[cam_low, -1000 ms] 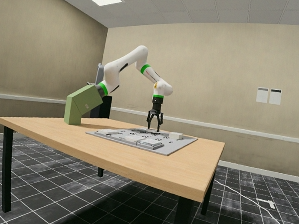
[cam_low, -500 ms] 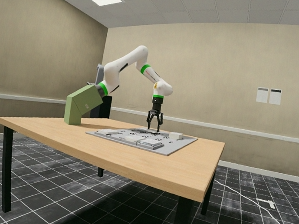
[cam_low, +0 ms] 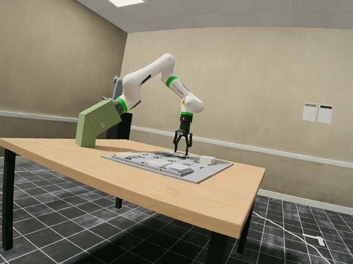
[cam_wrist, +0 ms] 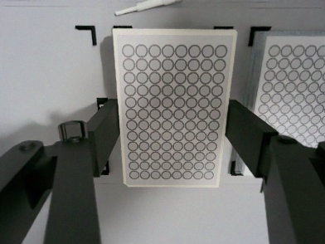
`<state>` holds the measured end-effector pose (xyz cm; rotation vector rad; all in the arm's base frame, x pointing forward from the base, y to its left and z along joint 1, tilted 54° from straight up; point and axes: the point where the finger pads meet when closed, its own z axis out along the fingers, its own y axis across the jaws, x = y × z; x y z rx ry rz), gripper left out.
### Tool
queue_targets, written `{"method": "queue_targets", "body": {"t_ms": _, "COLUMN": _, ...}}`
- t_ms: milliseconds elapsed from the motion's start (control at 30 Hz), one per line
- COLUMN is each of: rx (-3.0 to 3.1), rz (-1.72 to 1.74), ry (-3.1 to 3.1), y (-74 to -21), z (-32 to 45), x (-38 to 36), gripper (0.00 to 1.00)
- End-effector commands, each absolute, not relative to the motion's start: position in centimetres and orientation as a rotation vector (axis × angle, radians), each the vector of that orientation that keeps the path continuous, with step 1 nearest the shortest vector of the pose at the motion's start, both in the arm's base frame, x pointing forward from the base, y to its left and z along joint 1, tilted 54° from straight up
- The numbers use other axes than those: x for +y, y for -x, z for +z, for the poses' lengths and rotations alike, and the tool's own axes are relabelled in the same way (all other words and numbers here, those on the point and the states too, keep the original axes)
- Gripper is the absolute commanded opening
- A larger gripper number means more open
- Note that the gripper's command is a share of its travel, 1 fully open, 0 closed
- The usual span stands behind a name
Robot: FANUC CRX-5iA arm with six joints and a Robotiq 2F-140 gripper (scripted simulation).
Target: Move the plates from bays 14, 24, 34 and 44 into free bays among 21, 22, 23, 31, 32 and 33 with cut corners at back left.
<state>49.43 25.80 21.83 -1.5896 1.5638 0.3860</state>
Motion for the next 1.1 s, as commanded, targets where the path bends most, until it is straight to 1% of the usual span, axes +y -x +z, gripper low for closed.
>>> {"method": "queue_targets", "body": {"t_ms": 0, "rx": 1.564, "rz": 0.384, "ry": 1.589, "y": -49.48, "z": 21.9, "x": 25.72, "gripper": 0.1}}
{"method": "queue_targets", "body": {"t_ms": 1067, "rx": 1.564, "rz": 0.384, "ry": 1.589, "y": -49.63, "z": 21.63, "x": 26.07, "gripper": 0.1}}
